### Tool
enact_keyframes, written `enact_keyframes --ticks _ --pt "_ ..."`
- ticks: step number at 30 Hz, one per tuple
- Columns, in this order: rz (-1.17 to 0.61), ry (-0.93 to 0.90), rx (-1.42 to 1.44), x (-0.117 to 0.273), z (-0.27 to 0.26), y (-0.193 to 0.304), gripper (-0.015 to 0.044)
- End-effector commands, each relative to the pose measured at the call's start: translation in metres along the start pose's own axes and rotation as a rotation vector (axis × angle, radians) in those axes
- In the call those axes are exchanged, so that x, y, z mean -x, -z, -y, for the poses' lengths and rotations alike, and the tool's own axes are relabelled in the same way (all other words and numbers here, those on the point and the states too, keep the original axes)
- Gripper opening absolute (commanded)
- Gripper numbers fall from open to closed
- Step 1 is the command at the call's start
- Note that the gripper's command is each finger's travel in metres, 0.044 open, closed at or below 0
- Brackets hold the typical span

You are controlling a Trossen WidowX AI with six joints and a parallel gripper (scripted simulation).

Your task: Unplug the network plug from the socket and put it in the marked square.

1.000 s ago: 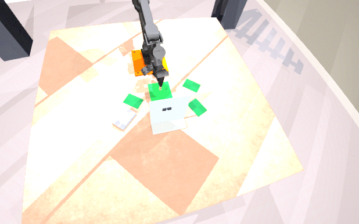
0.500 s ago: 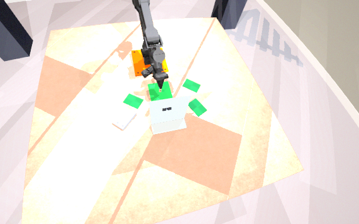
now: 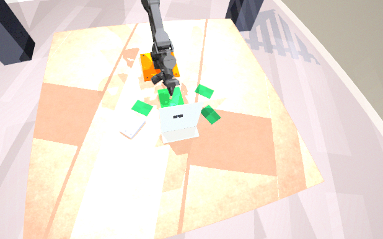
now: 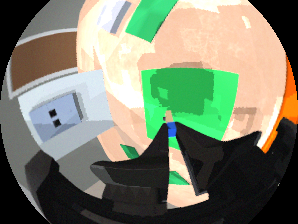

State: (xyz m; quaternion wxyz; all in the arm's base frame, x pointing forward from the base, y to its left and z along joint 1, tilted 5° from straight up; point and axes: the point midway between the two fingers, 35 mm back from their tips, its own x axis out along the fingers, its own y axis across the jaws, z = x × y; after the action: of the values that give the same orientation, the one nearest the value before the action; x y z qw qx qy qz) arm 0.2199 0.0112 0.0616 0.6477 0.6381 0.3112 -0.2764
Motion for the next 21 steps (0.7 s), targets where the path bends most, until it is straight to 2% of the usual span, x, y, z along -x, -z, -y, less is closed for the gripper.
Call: enact_keyframes --ticks 1,19,21 --pt "0.004 0.005 -0.001 -0.0021 0.0015 0.0000 0.0000" --pt "0.000 -0.001 0.002 -0.0041 0.0001 0.0020 0.0000" --pt "0.000 -0.001 0.002 -0.0041 0.0001 0.0020 0.0053"
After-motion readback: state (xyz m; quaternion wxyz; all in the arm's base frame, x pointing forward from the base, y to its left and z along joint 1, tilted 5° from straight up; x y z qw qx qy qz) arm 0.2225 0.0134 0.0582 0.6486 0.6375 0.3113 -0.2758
